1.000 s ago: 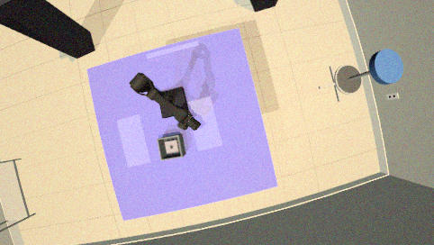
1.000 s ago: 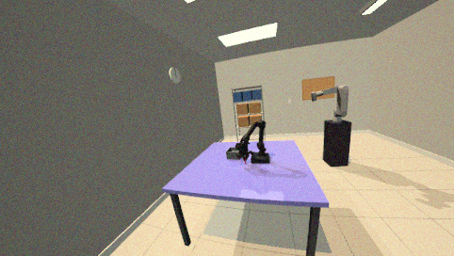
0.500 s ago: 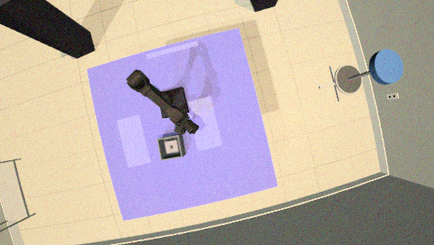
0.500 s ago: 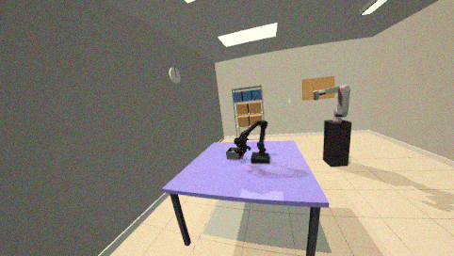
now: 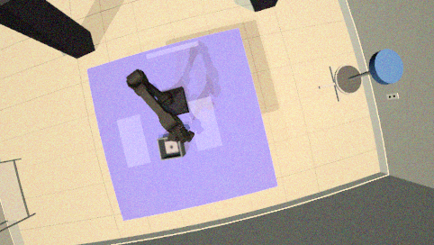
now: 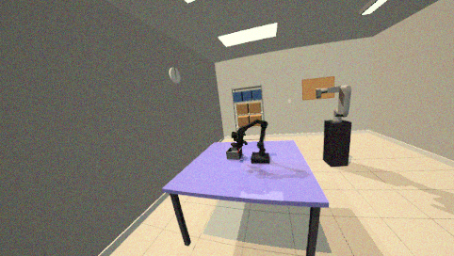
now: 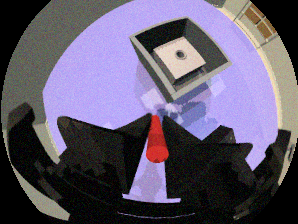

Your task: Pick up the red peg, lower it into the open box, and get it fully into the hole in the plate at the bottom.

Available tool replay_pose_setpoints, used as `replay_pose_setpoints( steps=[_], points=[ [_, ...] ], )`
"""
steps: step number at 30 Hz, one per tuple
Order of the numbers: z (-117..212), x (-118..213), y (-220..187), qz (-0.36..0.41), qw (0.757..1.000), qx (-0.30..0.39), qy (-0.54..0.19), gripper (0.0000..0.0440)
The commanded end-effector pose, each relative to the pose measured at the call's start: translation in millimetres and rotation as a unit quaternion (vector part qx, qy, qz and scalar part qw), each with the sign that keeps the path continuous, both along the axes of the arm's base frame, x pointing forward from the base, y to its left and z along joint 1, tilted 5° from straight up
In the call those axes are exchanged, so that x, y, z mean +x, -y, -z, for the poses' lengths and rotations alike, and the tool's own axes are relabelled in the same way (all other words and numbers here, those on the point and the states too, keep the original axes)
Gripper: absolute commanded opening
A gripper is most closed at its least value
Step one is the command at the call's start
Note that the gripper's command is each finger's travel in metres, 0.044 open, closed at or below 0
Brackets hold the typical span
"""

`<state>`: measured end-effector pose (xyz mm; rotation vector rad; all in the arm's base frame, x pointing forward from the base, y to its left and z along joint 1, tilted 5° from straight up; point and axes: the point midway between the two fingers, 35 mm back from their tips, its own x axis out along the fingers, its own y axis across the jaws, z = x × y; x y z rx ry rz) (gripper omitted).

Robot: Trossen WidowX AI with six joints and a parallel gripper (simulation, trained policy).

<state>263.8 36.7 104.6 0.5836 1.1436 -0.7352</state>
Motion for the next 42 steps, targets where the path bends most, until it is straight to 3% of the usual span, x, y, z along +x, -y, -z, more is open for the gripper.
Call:
replay_pose_setpoints(
  steps=[1, 21, 38, 42],
  points=[
    [-4.4, 6.8, 11.9, 0.005, 1.000, -0.006, -0.002, 0.0000],
    [-6.1, 44.8, 88.7, 0.066, 0.998, -0.008, 0.003, 0.0000],
    [28.0, 66.6, 131.9, 0.097, 0.995, 0.013, -0.014, 0.0004],
    [43.1, 68.0, 136.2, 0.094, 0.995, 0.017, -0.027, 0.0054]
  ],
)
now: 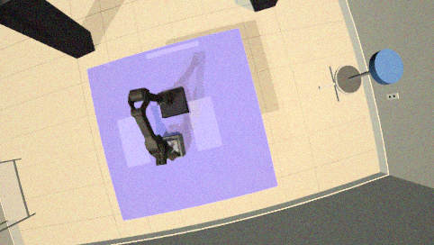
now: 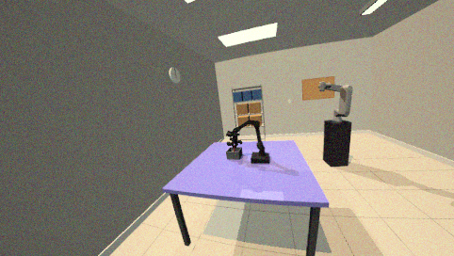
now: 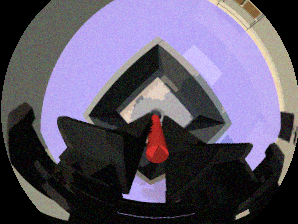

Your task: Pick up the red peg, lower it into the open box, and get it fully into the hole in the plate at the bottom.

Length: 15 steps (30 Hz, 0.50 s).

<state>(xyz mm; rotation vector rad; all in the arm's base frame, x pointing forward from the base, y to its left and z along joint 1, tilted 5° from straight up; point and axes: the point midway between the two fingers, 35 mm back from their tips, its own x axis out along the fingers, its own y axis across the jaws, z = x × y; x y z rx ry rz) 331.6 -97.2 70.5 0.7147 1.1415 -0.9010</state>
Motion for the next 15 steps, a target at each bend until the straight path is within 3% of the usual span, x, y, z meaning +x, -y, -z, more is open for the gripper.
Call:
replay_pose_setpoints(
  steps=[1, 3, 6, 15],
  points=[
    [12.4, 0.3, 3.4, -0.005, 1.000, 0.004, -0.012, 0.0079],
    [17.7, 0.5, 5.5, -0.010, 1.000, 0.005, -0.020, 0.0126],
    [22.6, 3.4, 8.2, -0.017, 0.999, 0.005, -0.030, 0.0144],
    [19.2, 28.6, 27.4, -0.031, 0.999, -0.011, -0.021, 0.0345]
  ],
)
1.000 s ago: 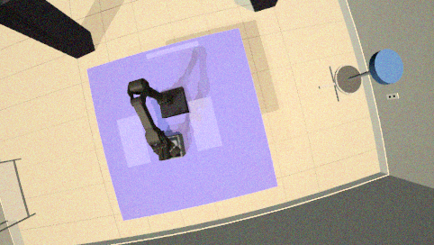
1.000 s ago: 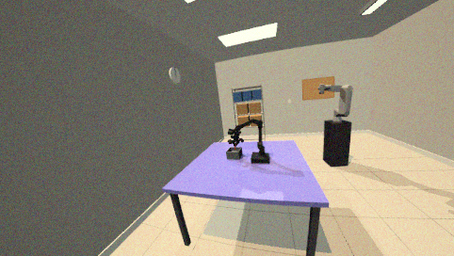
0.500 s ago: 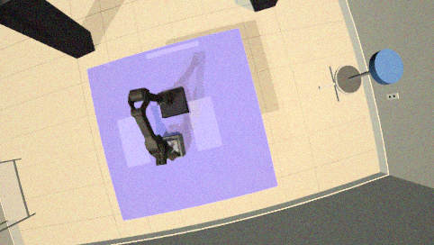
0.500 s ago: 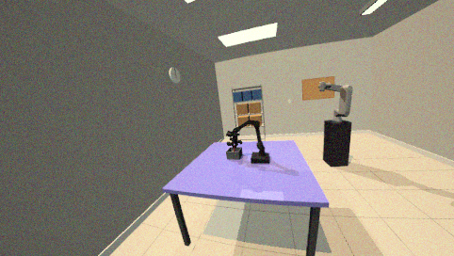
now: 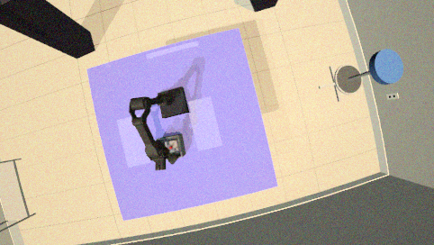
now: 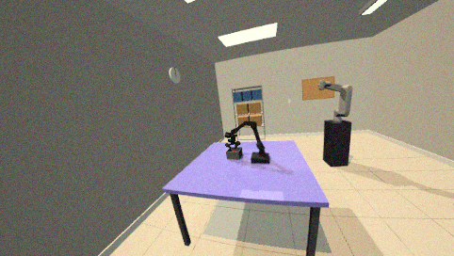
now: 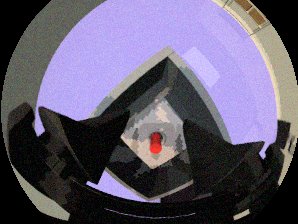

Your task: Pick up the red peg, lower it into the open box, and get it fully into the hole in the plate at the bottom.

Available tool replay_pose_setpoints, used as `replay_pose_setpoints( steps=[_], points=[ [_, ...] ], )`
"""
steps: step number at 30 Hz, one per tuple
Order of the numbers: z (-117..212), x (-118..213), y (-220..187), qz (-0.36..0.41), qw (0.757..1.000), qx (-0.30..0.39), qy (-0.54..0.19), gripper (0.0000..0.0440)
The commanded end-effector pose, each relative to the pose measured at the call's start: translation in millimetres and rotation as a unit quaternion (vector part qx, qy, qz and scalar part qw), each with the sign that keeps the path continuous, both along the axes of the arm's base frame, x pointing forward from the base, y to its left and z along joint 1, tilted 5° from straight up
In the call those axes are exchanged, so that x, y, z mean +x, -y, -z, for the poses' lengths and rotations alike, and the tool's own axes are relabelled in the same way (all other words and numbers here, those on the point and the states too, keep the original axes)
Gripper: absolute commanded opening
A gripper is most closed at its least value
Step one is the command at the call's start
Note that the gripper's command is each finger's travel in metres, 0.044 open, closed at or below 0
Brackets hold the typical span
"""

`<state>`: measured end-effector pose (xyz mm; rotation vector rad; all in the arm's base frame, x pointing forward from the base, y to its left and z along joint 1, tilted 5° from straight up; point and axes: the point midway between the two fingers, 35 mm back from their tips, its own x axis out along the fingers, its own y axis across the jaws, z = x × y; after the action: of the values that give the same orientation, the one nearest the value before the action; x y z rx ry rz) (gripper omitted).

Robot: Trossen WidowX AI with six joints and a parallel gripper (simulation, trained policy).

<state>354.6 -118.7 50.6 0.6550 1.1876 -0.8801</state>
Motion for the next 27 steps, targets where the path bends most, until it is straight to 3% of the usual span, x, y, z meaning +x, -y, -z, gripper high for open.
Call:
replay_pose_setpoints(
  steps=[1, 5, 18, 27],
  points=[
    [-1.5, 7.9, 8.3, -0.005, 1.000, -0.007, 0.002, 0.0366],
    [-6.1, 19.6, 18.0, -0.008, 1.000, -0.018, 0.014, 0.0440],
    [-27.6, 45.6, 56.7, 0.003, 0.996, -0.064, 0.065, 0.0440],
    [-27.6, 45.6, 56.8, 0.003, 0.996, -0.064, 0.065, 0.0440]
  ],
)
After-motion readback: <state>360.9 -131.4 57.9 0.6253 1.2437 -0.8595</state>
